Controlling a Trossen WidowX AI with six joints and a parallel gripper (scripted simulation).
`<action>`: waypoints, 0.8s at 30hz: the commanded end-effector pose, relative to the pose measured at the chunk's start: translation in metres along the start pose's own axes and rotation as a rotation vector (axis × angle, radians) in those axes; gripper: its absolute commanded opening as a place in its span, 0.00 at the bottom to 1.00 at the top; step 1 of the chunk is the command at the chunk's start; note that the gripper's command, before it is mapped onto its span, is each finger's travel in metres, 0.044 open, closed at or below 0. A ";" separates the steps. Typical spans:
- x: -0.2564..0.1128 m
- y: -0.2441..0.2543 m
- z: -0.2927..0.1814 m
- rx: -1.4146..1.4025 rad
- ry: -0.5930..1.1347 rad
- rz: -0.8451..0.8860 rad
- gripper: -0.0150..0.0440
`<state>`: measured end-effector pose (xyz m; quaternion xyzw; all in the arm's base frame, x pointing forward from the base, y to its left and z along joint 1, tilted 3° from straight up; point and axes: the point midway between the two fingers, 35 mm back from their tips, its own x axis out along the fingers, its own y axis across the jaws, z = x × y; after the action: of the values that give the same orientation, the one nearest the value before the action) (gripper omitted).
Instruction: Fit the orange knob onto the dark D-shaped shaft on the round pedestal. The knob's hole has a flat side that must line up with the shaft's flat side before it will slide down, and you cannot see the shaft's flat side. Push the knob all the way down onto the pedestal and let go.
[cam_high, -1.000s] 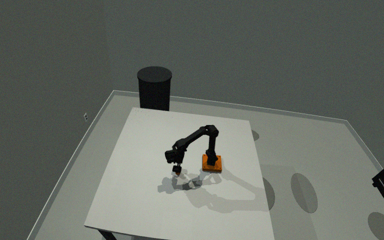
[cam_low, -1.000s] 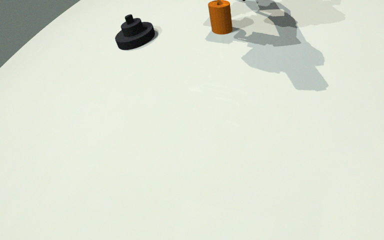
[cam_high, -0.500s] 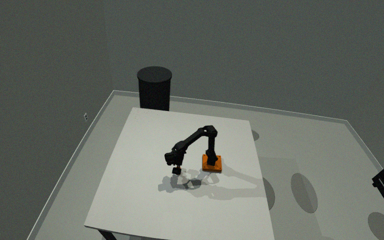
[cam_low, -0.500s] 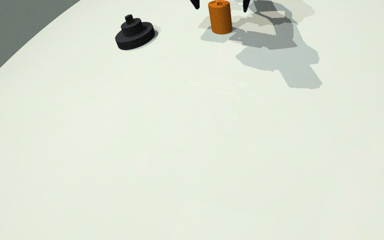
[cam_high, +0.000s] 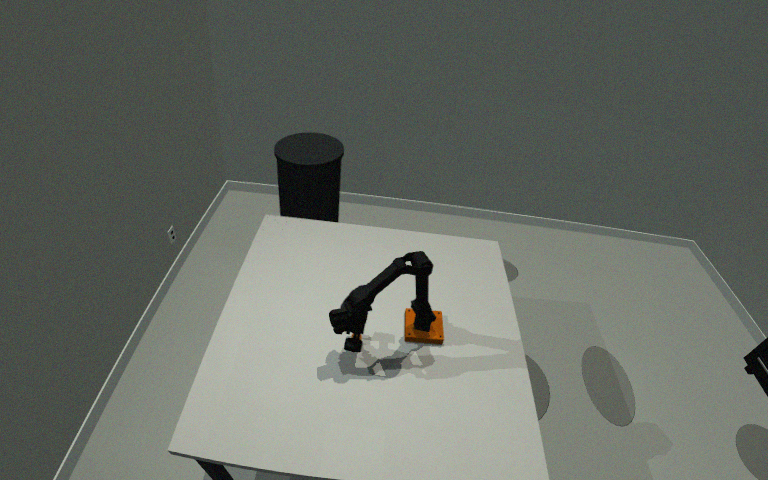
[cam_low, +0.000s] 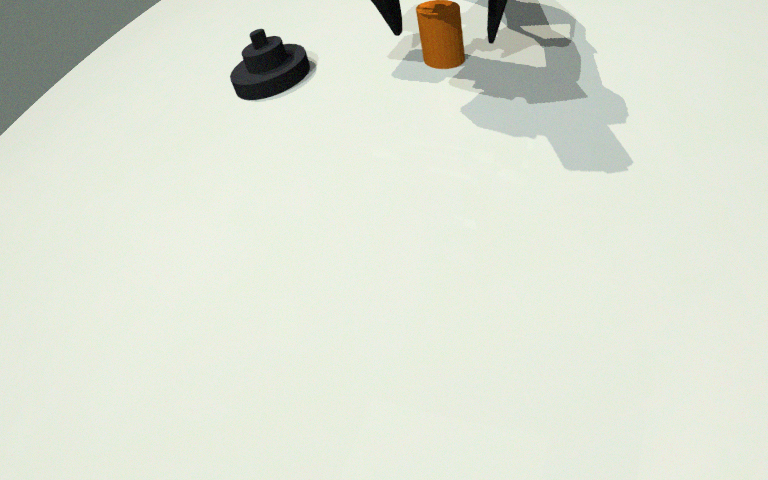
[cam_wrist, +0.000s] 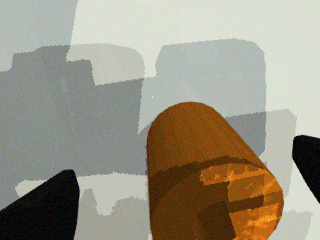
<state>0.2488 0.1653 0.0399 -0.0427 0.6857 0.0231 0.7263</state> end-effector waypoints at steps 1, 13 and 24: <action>0.011 -0.003 -0.003 -0.001 0.010 -0.011 1.00; 0.020 -0.004 -0.004 0.004 0.008 -0.010 0.82; 0.020 -0.004 -0.004 0.004 0.008 -0.010 0.50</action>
<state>0.2474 0.1618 0.0211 -0.0431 0.6877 0.0189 0.7244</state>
